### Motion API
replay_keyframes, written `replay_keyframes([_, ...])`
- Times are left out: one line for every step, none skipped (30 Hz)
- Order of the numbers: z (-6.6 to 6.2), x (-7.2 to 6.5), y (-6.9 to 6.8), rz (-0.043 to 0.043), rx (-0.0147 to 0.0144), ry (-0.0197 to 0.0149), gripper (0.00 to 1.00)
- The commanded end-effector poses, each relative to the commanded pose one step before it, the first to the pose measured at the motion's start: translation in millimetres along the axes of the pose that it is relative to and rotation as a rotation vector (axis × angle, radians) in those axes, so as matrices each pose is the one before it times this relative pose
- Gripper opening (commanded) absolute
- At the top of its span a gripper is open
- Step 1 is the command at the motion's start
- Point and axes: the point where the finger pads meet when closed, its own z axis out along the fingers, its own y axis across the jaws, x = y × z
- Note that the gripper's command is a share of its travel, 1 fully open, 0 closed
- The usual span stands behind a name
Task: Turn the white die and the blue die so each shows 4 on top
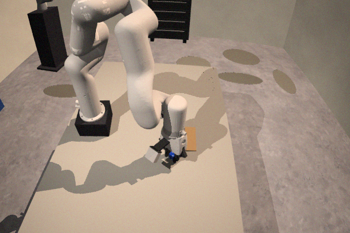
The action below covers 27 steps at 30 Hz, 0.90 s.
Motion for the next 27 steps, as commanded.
replay_keyframes([-0.99, -0.42, -1.39, 0.00007, 0.00329, -0.0011, 0.42])
replay_keyframes([0.0, 0.0, 0.0, 0.0, 0.0, 0.0, 0.42])
replay_keyframes([0.0, 0.0, 0.0, 0.0, 0.0, 0.0, 0.42])
replay_keyframes([0.0, 0.0, 0.0, 0.0, 0.0, 0.0, 0.42])
replay_keyframes([0.0, 0.0, 0.0, 0.0, 0.0, 0.0, 0.42])
replay_keyframes([0.0, 0.0, 0.0, 0.0, 0.0, 0.0, 0.42])
replay_keyframes([0.0, 0.0, 0.0, 0.0, 0.0, 0.0, 0.42])
replay_keyframes([0.0, 0.0, 0.0, 0.0, 0.0, 0.0, 0.42])
replay_keyframes([0.0, 0.0, 0.0, 0.0, 0.0, 0.0, 0.42])
replay_keyframes([0.0, 0.0, 0.0, 0.0, 0.0, 0.0, 0.42])
replay_keyframes([0.0, 0.0, 0.0, 0.0, 0.0, 0.0, 0.42])
replay_keyframes([0.0, 0.0, 0.0, 0.0, 0.0, 0.0, 0.21])
replay_keyframes([0.0, 0.0, 0.0, 0.0, 0.0, 0.0, 0.21])
replay_keyframes([0.0, 0.0, 0.0, 0.0, 0.0, 0.0, 0.21])
replay_keyframes([0.0, 0.0, 0.0, 0.0, 0.0, 0.0, 0.21])
replay_keyframes([0.0, 0.0, 0.0, 0.0, 0.0, 0.0, 0.21])
replay_keyframes([0.0, 0.0, 0.0, 0.0, 0.0, 0.0, 0.21])
replay_keyframes([0.0, 0.0, 0.0, 0.0, 0.0, 0.0, 0.21])
replay_keyframes([0.0, 0.0, 0.0, 0.0, 0.0, 0.0, 0.21])
replay_keyframes([0.0, 0.0, 0.0, 0.0, 0.0, 0.0, 0.21])
replay_keyframes([0.0, 0.0, 0.0, 0.0, 0.0, 0.0, 0.21])
replay_keyframes([0.0, 0.0, 0.0, 0.0, 0.0, 0.0, 0.21])
replay_keyframes([0.0, 0.0, 0.0, 0.0, 0.0, 0.0, 0.21])
replay_keyframes([0.0, 0.0, 0.0, 0.0, 0.0, 0.0, 0.21])
replay_keyframes([0.0, 0.0, 0.0, 0.0, 0.0, 0.0, 0.21])
replay_keyframes([0.0, 0.0, 0.0, 0.0, 0.0, 0.0, 0.21])
replay_keyframes([0.0, 0.0, 0.0, 0.0, 0.0, 0.0, 0.21])
